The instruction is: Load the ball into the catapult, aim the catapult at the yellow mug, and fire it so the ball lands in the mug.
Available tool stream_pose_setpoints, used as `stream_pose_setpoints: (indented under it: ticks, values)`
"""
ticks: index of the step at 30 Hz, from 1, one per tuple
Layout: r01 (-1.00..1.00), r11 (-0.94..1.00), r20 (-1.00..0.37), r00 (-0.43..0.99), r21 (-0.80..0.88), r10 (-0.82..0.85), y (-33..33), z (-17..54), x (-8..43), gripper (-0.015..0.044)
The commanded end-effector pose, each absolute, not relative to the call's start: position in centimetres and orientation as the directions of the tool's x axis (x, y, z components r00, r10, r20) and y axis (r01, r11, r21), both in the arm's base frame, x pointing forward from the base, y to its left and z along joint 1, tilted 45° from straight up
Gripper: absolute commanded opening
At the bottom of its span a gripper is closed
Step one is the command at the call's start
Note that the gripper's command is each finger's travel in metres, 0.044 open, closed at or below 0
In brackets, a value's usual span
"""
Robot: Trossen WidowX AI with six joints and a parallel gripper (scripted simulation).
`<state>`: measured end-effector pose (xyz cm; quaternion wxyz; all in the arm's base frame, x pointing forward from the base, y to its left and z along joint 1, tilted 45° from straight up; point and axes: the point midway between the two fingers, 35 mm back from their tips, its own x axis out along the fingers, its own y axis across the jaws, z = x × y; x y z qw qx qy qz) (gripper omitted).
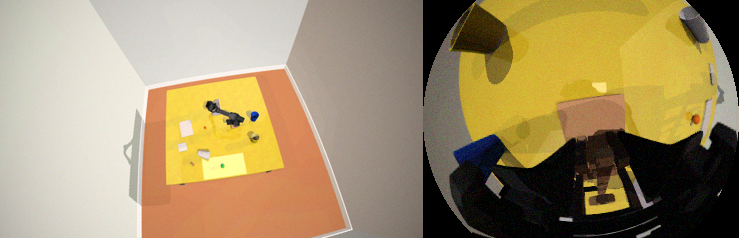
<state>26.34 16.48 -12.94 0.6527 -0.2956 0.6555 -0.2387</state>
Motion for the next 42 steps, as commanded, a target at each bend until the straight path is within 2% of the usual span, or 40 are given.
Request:
stream_pose_setpoints:
  ticks: [1,18,32,35,39,42]
  values:
    - [-0.080,0.716,-0.720,0.040,-0.693,-0.692,16.5,-13.2,26.5,0.0000]
    - [-0.076,0.711,-0.715,0.028,-0.699,-0.699,15.2,-14.3,26.4,0.0000]
    - [-0.076,0.711,-0.715,0.028,-0.699,-0.699,15.2,-14.3,26.4,0.0367]
    - [-0.077,0.713,-0.716,0.027,-0.697,-0.698,17.0,-12.8,26.5,0.0440]
    - [-0.079,0.713,-0.717,0.026,-0.696,-0.697,21.4,-8.1,26.1,0.0440]
    - [-0.079,0.713,-0.716,0.026,-0.697,-0.697,22.1,-7.2,25.9,0.0440]
